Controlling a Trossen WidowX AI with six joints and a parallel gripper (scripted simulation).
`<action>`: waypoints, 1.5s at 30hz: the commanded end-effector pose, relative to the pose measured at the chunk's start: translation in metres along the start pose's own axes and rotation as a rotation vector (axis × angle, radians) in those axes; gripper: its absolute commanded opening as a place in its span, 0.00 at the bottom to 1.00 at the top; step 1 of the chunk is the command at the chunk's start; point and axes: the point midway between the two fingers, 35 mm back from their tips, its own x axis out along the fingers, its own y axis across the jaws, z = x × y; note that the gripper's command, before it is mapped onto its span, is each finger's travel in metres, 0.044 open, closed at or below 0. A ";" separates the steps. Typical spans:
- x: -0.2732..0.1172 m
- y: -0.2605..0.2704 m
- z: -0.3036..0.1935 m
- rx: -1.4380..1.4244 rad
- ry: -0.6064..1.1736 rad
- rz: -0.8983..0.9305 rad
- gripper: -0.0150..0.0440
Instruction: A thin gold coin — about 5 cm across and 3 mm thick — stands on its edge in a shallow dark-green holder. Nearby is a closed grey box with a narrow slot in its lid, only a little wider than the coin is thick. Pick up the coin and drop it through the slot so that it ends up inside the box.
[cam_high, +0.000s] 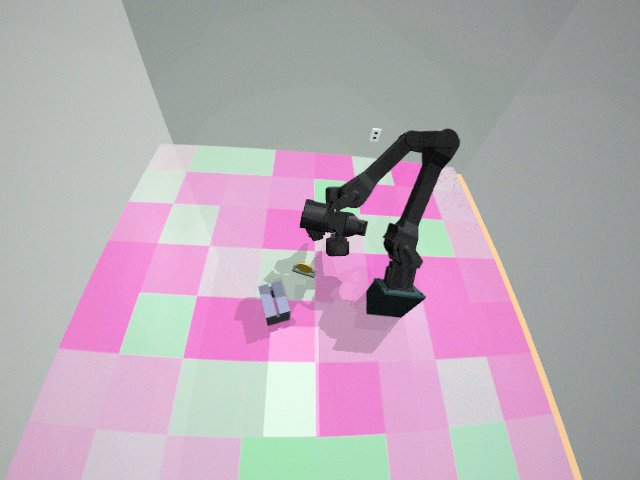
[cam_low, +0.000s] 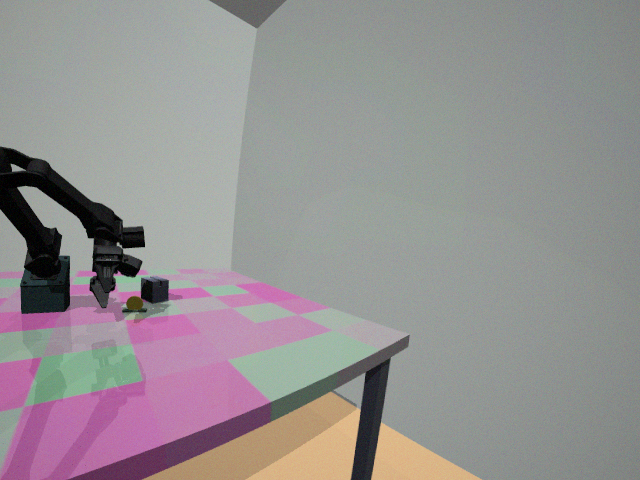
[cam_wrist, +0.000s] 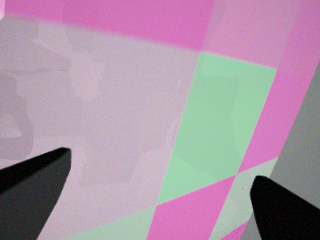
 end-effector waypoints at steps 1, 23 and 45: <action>-0.001 0.001 0.002 0.007 -0.006 0.011 0.89; -0.110 0.053 0.086 0.362 0.084 0.717 0.53; -0.069 0.089 0.089 0.363 0.084 0.715 0.53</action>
